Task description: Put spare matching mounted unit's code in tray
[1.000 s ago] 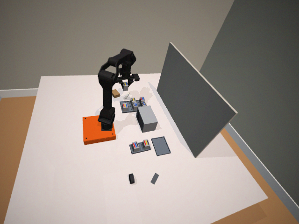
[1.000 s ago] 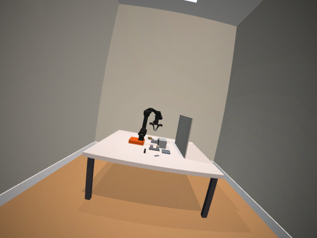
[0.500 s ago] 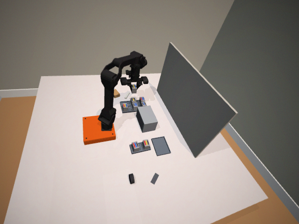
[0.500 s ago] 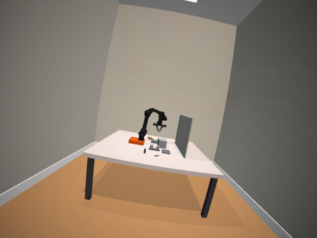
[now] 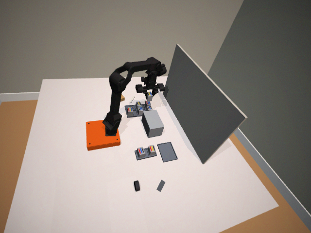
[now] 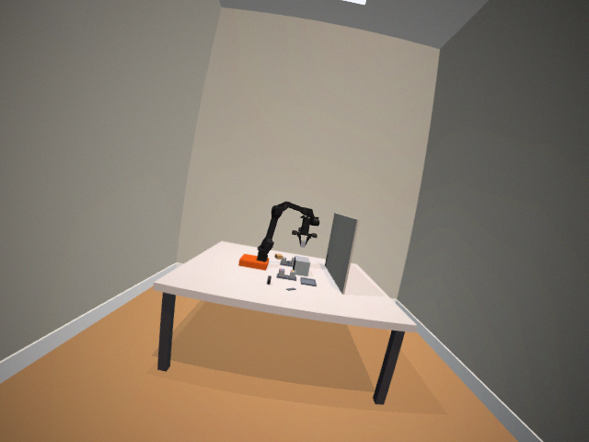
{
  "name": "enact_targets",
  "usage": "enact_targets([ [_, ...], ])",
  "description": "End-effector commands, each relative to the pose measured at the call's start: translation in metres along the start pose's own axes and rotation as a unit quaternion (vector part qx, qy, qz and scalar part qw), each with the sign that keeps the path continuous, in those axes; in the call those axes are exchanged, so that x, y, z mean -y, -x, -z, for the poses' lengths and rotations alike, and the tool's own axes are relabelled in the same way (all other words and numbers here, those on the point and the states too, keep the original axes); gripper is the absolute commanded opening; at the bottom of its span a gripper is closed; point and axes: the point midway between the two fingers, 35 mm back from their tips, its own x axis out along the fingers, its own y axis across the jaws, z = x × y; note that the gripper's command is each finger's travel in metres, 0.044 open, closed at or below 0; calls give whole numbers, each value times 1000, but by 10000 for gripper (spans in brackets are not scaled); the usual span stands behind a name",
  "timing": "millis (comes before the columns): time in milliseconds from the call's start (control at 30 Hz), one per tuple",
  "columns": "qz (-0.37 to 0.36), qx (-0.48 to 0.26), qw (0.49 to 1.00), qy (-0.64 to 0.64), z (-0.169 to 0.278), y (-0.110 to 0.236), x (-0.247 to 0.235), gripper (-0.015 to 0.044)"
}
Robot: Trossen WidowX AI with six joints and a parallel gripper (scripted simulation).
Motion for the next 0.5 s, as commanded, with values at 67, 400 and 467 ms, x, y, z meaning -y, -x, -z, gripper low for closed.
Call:
enact_targets([
  [67, 2, -2, 1000, 2, 25, 1, 21, 0],
  [400, 1, -6, 1000, 8, 74, 0, 50, 0],
  [467, 0, -6, 1000, 9, 85, 0, 54, 0],
])
